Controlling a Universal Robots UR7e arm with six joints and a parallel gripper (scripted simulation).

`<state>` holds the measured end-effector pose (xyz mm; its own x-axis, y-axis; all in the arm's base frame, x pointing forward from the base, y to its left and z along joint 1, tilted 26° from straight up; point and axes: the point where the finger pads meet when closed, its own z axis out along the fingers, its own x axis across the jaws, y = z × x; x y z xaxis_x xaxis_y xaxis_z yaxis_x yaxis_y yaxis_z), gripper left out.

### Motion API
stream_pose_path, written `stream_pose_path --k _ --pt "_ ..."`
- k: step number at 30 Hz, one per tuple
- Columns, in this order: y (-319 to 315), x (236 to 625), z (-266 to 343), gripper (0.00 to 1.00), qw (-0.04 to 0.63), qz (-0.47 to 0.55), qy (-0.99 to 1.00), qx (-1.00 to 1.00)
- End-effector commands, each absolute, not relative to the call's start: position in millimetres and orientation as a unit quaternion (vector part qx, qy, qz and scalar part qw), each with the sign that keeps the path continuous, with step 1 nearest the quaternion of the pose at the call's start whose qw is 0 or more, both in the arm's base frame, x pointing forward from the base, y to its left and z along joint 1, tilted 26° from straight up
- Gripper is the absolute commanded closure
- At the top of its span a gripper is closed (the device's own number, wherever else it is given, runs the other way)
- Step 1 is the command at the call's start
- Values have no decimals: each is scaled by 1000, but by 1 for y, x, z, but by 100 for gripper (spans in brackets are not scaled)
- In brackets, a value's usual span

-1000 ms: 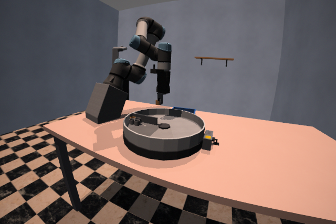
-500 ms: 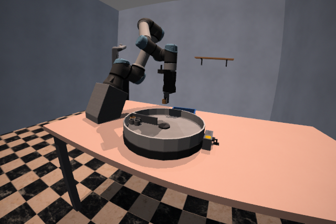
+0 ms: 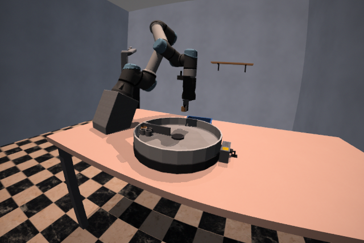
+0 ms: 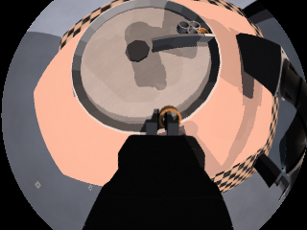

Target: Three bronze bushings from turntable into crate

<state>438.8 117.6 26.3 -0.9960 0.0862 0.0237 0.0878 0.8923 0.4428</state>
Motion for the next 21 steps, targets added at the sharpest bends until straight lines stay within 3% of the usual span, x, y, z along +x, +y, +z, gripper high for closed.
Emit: stream_pose_path --k 1,11,16,21 --pt "140 447 38 100 1 -226 -973 -45" --pt "140 447 38 100 1 -226 -973 -45" --pt "189 462 62 100 1 -226 -973 -45" --pt "189 462 62 100 1 -226 -973 -45"
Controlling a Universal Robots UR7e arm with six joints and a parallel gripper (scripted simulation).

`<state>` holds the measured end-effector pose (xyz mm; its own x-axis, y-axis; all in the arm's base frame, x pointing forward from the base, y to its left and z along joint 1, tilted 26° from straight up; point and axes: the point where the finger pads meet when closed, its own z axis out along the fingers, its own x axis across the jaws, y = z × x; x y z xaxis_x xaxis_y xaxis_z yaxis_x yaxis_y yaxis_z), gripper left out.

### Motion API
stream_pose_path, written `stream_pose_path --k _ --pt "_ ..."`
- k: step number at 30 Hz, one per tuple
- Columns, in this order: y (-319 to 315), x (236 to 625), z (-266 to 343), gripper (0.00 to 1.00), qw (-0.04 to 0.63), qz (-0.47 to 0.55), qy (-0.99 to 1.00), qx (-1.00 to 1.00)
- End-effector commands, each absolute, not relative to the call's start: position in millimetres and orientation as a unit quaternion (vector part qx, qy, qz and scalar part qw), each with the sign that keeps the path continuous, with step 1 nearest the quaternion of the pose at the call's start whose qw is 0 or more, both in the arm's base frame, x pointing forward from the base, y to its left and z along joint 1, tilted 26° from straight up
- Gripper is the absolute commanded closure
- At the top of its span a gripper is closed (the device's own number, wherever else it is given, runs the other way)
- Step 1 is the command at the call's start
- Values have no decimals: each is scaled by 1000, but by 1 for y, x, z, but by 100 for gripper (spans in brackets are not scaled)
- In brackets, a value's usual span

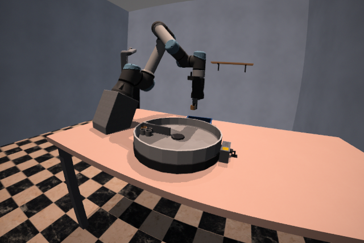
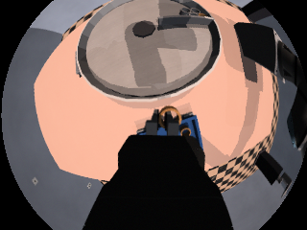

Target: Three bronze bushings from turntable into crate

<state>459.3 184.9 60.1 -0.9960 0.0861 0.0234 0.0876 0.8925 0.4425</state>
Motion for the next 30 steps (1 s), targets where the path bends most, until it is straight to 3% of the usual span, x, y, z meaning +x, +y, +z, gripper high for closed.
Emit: stream_pose_path --k 1,7,12,24,30 --pt "189 462 62 100 1 -226 -973 -45" --pt "189 462 62 100 1 -226 -973 -45" --pt "239 477 87 100 1 -226 -973 -45" --pt "239 477 87 100 1 -226 -973 -45" --pt "288 492 112 100 1 -227 -973 -45"
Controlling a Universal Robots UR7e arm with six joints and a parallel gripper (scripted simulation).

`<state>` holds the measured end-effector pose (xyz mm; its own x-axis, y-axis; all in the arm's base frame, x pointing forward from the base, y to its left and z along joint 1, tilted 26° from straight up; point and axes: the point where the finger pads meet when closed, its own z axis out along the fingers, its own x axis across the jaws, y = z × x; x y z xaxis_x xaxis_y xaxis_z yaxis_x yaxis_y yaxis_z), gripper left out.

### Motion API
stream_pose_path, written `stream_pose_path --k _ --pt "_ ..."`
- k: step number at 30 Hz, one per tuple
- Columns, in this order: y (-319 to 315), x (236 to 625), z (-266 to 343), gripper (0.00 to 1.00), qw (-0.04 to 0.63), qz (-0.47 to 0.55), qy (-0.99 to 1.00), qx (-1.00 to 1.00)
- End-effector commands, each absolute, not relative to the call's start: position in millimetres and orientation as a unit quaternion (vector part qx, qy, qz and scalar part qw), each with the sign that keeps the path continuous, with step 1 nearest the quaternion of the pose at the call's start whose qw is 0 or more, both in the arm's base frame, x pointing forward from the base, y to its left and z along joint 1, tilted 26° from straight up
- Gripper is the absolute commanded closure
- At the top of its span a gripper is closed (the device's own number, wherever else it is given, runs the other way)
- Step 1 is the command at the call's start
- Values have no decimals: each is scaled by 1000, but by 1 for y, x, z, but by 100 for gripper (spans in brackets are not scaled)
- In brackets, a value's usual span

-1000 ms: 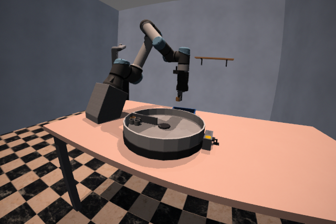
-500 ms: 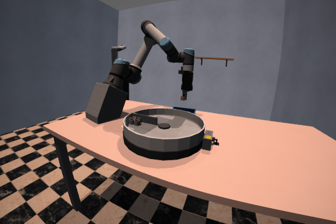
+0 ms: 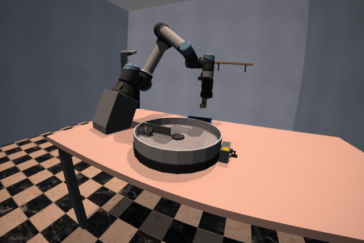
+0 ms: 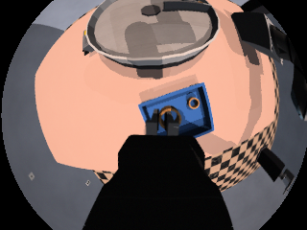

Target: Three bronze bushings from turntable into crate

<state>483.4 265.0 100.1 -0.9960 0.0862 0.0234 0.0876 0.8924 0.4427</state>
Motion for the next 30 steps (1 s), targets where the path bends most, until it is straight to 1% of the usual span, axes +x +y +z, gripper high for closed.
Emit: stream_pose_path --k 1,11,16,28,30 --pt "288 492 112 100 1 -227 -973 -45" --pt "288 492 112 100 1 -227 -973 -45" --pt "301 493 85 100 1 -227 -973 -45" --pt "301 493 85 100 1 -227 -973 -45" --pt "307 493 75 100 1 -227 -973 -45"
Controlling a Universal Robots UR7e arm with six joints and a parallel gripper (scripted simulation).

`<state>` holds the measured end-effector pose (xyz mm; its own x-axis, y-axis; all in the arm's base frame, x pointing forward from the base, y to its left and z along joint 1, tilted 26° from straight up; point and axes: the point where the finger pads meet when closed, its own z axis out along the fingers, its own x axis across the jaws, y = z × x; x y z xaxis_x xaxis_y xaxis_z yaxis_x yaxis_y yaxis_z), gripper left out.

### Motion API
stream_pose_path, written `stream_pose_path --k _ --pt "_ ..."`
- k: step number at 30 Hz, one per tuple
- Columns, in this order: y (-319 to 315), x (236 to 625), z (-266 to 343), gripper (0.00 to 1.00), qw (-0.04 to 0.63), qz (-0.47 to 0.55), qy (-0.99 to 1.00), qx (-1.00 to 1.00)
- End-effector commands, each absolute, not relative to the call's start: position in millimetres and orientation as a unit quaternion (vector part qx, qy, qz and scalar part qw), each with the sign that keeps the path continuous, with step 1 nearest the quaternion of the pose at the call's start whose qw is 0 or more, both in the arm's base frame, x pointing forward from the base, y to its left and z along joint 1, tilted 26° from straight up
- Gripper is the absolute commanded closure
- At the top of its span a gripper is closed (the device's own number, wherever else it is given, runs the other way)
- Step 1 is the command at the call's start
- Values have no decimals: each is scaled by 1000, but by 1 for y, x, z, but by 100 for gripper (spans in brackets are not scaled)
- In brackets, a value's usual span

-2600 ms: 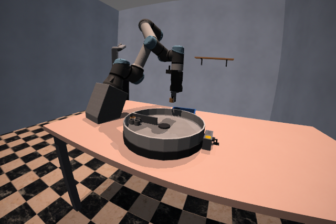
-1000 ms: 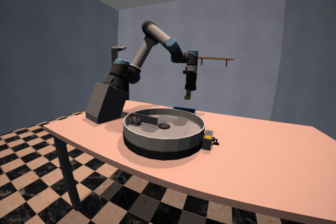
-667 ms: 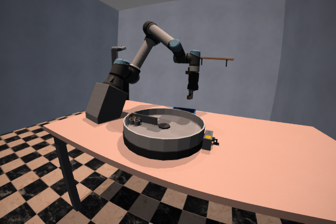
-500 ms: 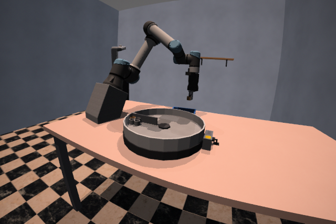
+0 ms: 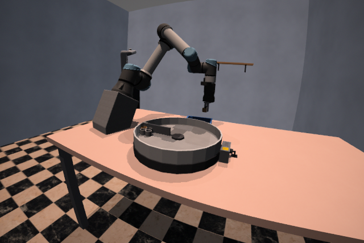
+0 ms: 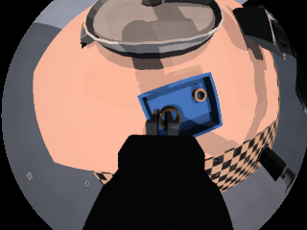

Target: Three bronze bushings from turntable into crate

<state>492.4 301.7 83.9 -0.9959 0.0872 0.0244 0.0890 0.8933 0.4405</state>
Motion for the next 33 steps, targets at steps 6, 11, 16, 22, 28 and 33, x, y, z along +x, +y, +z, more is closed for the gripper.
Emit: stream_pose_path --k 6,11,16,22,28,33 --pt "315 494 59 100 2 -227 -973 -45" --pt "315 494 59 100 2 -227 -973 -45" --pt "317 494 54 100 2 -227 -973 -46" --pt "328 495 33 100 2 -227 -973 -46" --pt "328 495 33 100 2 -227 -973 -46" --pt "329 495 32 100 2 -227 -973 -46"
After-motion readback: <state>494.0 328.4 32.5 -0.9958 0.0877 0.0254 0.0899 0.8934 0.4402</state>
